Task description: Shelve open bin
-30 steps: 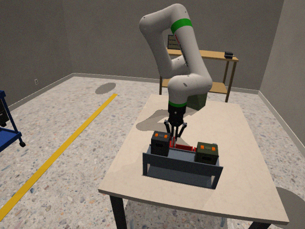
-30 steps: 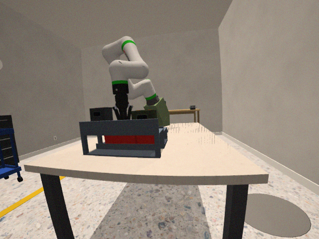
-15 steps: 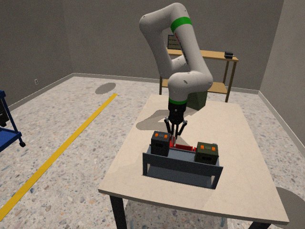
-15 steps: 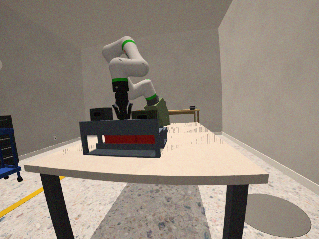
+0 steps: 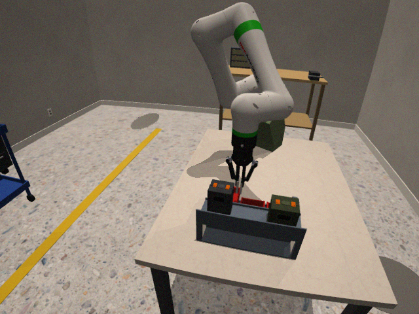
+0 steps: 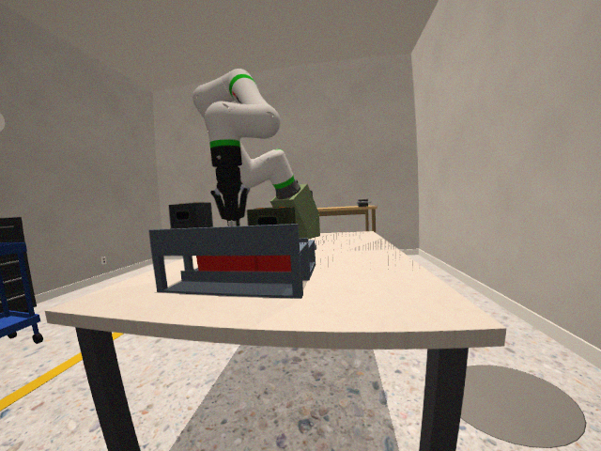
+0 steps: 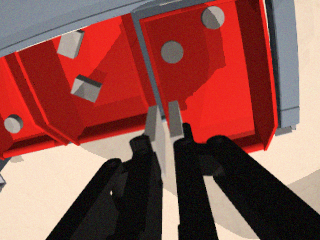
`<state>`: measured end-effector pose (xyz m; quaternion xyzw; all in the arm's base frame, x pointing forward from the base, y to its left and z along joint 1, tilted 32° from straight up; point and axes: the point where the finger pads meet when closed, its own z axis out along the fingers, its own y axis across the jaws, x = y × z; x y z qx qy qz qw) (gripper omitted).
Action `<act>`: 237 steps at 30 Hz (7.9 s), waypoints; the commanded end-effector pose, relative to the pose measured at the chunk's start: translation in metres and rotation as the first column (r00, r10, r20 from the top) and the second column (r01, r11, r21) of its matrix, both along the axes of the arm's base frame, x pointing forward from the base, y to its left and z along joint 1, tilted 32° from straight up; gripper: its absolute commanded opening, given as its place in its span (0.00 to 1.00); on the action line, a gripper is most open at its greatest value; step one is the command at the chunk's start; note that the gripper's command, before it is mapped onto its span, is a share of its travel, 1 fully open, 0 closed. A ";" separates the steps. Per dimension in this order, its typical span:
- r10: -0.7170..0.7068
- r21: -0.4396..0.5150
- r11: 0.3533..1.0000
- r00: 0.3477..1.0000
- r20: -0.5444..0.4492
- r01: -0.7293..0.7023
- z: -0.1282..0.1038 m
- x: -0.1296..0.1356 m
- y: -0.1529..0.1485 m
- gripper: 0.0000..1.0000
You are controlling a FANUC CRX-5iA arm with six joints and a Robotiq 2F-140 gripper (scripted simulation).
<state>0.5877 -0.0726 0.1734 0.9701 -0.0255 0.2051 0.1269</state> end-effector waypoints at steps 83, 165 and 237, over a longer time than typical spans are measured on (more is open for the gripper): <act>0.000 0.000 1.000 1.000 0.000 0.000 0.050 -0.027 0.015 0.00; 0.782 -0.243 0.045 0.186 -0.595 -0.969 -0.020 -0.129 -0.041 0.00; 0.782 -0.243 0.045 0.185 -0.595 -0.969 -0.112 -0.078 -0.070 0.00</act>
